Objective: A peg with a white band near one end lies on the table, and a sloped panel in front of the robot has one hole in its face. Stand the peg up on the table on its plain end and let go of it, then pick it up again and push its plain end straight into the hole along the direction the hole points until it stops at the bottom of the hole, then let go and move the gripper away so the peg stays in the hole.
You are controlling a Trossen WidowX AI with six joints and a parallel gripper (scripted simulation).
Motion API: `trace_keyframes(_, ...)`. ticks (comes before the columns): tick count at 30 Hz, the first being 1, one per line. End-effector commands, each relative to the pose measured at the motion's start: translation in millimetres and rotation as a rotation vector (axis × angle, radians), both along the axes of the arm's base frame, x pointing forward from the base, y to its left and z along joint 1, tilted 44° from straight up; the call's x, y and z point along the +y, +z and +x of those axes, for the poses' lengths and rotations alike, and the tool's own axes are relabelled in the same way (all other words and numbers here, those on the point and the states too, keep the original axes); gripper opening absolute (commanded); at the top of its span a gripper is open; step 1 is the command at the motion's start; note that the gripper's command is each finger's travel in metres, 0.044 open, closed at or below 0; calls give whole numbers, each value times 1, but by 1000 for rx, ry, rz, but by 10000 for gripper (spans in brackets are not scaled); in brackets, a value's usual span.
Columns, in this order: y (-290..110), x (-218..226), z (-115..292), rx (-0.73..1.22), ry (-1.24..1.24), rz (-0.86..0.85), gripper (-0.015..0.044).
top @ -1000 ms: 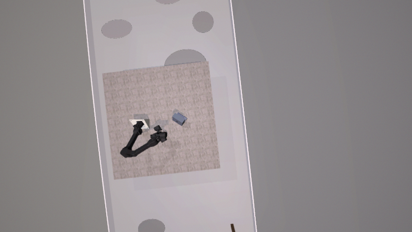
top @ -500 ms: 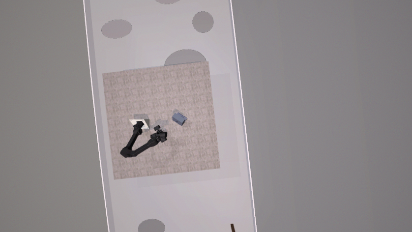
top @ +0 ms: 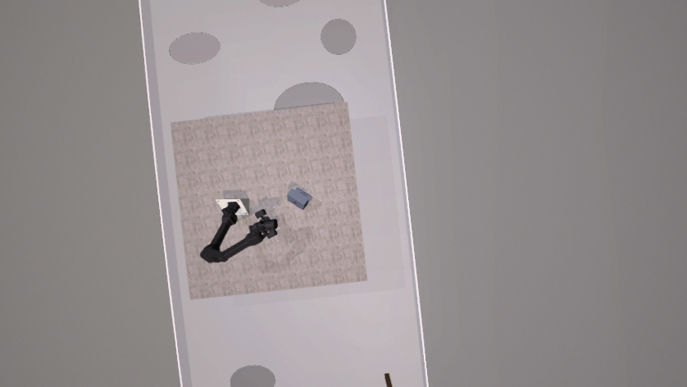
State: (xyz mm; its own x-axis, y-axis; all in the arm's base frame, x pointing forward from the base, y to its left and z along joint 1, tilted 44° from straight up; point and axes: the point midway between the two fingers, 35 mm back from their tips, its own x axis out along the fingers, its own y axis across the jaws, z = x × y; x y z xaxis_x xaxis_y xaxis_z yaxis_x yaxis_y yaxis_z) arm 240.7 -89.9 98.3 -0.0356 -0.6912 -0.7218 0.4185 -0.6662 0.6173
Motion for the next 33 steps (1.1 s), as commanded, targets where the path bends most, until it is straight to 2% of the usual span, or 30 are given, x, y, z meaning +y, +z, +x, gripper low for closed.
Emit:
trace_keyframes(1,11,12,2,-1,-3,6,0)
trace_keyframes(13,40,38,5,1,-1,-2,0)
trace_keyframes(33,22,42,11,-73,-89,188,0)
